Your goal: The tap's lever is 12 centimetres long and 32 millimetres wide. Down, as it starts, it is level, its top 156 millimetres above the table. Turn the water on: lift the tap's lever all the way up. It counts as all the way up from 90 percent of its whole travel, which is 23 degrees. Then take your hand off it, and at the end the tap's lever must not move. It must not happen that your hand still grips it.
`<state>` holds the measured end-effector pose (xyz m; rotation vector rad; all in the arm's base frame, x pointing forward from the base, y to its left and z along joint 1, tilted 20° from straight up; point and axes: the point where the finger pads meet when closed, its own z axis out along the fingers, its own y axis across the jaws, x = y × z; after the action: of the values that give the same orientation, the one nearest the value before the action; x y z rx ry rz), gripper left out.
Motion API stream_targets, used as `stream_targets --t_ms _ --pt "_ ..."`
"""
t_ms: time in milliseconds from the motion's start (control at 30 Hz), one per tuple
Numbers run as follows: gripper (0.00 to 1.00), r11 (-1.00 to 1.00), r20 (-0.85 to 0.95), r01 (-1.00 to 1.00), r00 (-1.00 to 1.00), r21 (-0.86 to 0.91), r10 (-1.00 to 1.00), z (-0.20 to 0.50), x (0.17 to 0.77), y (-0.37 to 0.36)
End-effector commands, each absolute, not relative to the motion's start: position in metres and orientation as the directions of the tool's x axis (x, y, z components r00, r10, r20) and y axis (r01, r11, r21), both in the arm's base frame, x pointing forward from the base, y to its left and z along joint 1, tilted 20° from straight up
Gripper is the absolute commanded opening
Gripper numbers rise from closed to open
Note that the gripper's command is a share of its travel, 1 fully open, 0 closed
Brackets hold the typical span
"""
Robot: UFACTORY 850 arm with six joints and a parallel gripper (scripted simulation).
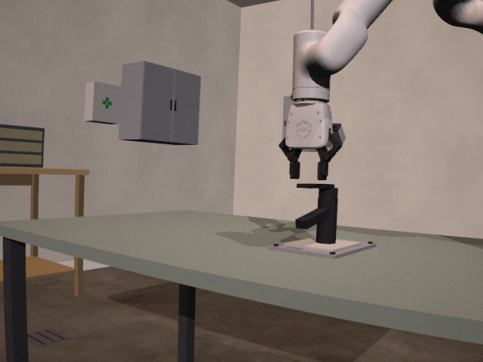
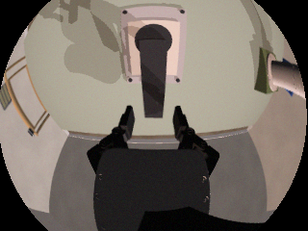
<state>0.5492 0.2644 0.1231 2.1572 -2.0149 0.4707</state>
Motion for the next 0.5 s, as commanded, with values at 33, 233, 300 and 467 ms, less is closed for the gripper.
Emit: stream_targets --t_ms 33,233,300,467 --pt "0.71 -0.085 0.327 -0.991 0.047 -0.103 -0.944 0.122 0.550 0.264" --pt "0.71 -0.085 0.327 -0.991 0.047 -0.103 -0.944 0.118 0.551 0.263" --pt "0.71 -0.085 0.327 -0.991 0.047 -0.103 -0.944 0.116 0.551 0.262" --pt "0.71 -0.085 0.327 -0.991 0.047 -0.103 -0.944 0.111 0.552 0.261"
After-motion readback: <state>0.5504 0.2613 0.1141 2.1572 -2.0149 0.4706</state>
